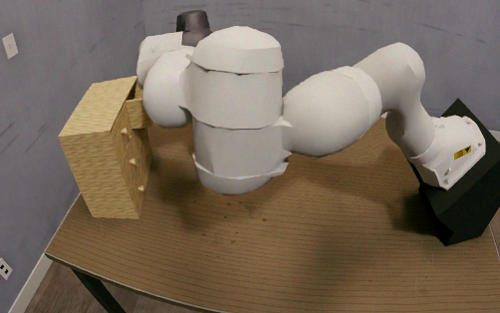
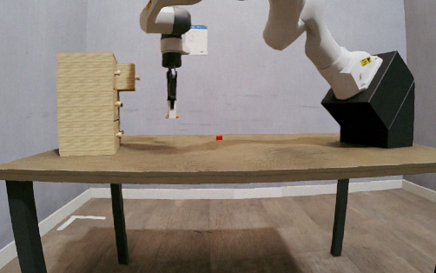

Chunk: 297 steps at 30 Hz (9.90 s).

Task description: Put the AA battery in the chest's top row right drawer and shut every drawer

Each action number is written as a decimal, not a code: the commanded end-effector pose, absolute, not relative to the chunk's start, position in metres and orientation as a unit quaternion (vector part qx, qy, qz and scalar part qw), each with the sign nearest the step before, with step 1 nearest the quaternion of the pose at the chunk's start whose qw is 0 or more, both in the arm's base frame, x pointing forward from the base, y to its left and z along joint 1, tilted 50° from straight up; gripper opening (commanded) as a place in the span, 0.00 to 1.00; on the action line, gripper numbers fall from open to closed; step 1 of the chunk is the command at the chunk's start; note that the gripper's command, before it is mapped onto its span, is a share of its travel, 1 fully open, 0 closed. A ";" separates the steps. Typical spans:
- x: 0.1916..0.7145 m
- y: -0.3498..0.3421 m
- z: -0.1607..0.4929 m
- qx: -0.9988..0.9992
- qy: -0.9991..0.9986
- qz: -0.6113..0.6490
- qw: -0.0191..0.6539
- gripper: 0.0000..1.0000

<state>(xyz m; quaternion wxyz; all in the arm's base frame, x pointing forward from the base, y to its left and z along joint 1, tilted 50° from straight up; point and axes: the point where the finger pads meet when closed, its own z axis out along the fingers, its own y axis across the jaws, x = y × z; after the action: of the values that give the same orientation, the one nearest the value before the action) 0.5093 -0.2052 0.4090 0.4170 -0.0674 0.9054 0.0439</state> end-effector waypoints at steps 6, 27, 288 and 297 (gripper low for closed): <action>0.510 -0.204 0.409 -0.063 0.905 0.046 0.417 0.15; 0.509 -0.204 0.409 -0.063 0.905 0.046 0.417 0.15; 0.442 -0.223 0.667 -0.031 0.575 0.071 0.814 0.15; 0.442 -0.223 0.667 -0.031 0.575 0.071 0.814 0.15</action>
<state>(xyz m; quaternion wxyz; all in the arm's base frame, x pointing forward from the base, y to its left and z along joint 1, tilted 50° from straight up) 0.4411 -0.2221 0.6661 0.8136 -0.0335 0.5763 0.0694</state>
